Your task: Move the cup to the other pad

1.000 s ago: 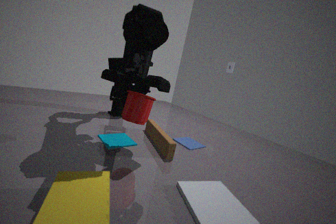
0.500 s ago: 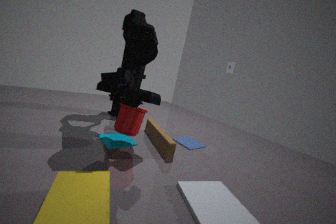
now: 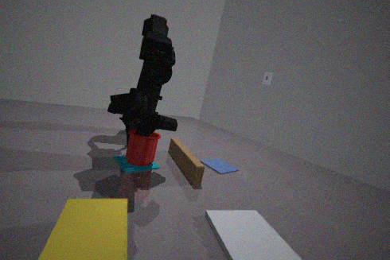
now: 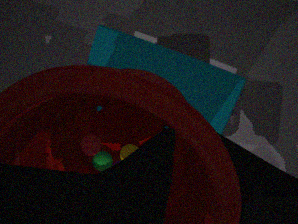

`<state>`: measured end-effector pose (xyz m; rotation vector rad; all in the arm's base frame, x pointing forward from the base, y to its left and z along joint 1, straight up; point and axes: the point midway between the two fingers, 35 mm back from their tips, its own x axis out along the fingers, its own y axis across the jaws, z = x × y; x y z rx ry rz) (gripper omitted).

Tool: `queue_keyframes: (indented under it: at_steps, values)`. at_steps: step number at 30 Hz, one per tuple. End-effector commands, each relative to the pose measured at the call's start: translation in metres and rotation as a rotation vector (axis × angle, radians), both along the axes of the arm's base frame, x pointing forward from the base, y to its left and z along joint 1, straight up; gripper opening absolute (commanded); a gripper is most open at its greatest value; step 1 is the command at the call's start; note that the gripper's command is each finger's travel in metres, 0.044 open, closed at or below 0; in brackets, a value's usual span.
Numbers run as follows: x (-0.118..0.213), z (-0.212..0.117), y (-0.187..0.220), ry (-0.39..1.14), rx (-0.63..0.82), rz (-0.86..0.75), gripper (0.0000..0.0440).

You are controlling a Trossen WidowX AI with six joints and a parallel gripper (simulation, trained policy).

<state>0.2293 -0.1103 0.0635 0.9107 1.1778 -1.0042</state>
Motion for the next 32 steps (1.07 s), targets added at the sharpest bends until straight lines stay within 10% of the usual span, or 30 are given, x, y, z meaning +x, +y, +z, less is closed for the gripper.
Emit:
queue_keyframes:
  at_steps: [1,32]
  values:
    - [0.001,0.002,-0.004,-0.029,-0.011,-0.012,0.0133]
    - [-0.012,0.053,-0.010,-0.248,-0.053,-0.030,0.0310]
